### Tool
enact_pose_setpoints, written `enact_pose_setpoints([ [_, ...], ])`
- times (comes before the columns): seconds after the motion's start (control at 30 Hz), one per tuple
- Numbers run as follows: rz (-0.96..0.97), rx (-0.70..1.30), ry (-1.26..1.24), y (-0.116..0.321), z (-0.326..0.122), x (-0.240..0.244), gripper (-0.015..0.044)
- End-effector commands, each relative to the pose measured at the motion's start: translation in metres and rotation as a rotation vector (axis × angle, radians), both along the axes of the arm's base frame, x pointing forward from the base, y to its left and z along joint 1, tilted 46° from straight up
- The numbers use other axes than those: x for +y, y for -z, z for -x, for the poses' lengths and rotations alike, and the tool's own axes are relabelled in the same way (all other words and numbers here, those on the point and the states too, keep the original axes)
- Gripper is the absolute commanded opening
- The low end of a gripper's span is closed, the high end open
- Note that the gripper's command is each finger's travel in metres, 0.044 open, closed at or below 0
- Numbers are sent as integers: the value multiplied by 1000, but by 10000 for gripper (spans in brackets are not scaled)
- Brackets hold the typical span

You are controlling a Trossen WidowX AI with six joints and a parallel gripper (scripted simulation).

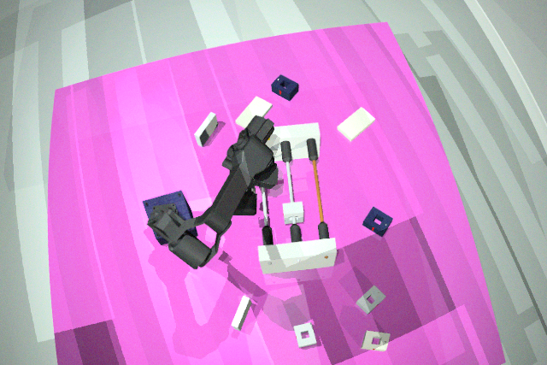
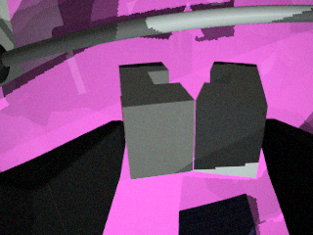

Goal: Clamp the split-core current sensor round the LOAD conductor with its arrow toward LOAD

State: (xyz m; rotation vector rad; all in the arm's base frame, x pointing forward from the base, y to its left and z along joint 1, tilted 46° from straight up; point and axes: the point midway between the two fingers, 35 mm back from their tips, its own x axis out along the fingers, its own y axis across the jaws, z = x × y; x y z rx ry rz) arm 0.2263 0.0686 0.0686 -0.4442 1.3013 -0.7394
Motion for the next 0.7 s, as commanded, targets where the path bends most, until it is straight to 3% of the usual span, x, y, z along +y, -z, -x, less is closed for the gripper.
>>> enact_pose_setpoints([
  [0.0, -4, -4, -1, -7, -2, 15, 0],
  [0.4, 2, -18, 12, -23, -2, 46, 0],
  [0.67, -21, -191, 182, -18, -9, 50, 0],
])
